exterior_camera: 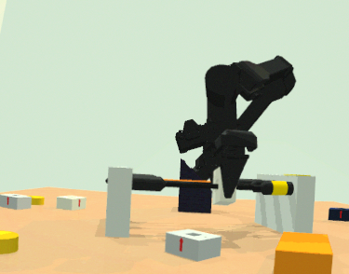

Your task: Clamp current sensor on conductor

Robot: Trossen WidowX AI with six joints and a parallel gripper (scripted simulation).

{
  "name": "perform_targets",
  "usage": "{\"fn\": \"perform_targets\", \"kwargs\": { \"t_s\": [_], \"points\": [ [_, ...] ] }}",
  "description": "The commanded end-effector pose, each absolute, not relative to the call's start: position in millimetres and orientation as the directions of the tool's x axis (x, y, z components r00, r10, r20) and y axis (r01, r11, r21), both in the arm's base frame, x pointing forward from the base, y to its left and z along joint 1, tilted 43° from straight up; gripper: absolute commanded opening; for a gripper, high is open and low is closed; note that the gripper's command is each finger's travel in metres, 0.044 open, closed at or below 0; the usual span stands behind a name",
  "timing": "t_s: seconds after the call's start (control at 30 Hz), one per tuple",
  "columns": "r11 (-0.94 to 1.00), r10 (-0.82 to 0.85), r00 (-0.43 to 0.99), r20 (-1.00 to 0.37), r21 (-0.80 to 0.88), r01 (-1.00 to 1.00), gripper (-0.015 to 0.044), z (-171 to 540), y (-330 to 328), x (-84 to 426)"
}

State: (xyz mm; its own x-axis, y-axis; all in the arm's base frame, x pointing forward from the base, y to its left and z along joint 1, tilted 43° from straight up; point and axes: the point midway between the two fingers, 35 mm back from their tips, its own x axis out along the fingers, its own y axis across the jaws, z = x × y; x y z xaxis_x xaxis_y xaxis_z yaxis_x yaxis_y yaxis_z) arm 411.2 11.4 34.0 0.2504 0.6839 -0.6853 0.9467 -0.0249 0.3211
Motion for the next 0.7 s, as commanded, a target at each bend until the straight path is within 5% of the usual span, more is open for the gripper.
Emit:
{"fn": "perform_targets", "kwargs": {
  "t_s": [0.0,0.17,0.67],
  "points": [
    [-0.018,0.683,0.246,-0.688,0.321,0.947,0.0,33.8,11.7,411.1],
    [-0.018,0.683,0.246,-0.688,0.321,0.947,0.0,33.8,11.7,411.1],
    [-0.018,0.683,0.246,-0.688,0.321,0.947,0.0394,33.8,11.7,411.1]
  ]
}}
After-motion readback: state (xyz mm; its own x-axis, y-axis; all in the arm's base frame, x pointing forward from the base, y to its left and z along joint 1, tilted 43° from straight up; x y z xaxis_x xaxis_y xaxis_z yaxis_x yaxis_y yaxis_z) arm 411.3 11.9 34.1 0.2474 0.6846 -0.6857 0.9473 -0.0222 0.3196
